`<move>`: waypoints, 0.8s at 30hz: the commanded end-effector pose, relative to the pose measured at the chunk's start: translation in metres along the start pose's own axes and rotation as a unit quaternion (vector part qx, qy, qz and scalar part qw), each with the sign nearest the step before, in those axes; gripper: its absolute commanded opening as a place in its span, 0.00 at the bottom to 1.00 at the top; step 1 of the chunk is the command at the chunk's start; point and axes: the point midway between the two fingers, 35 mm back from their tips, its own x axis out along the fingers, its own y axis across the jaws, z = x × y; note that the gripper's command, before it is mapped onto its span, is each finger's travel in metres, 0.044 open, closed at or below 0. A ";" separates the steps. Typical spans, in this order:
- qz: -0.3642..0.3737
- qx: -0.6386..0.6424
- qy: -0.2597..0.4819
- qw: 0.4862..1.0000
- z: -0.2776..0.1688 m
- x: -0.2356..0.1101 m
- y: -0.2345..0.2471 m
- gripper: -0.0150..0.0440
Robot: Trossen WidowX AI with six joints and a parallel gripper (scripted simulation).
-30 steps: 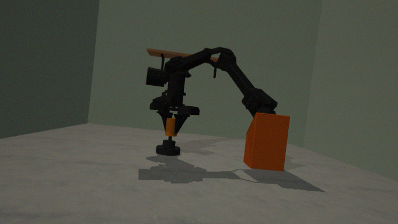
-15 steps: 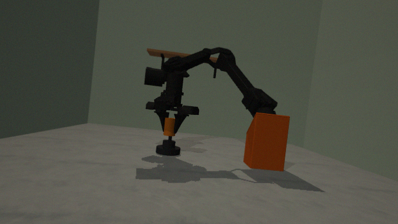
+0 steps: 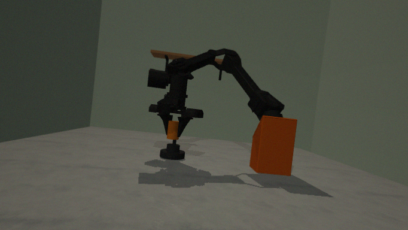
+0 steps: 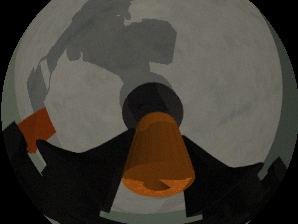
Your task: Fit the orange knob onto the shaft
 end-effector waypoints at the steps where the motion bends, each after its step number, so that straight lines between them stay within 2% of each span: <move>1: 0.000 -0.002 -0.001 1.000 0.000 0.000 0.001 0.25; 24: 0.000 -0.002 -0.001 1.000 -0.001 0.003 0.006 0.25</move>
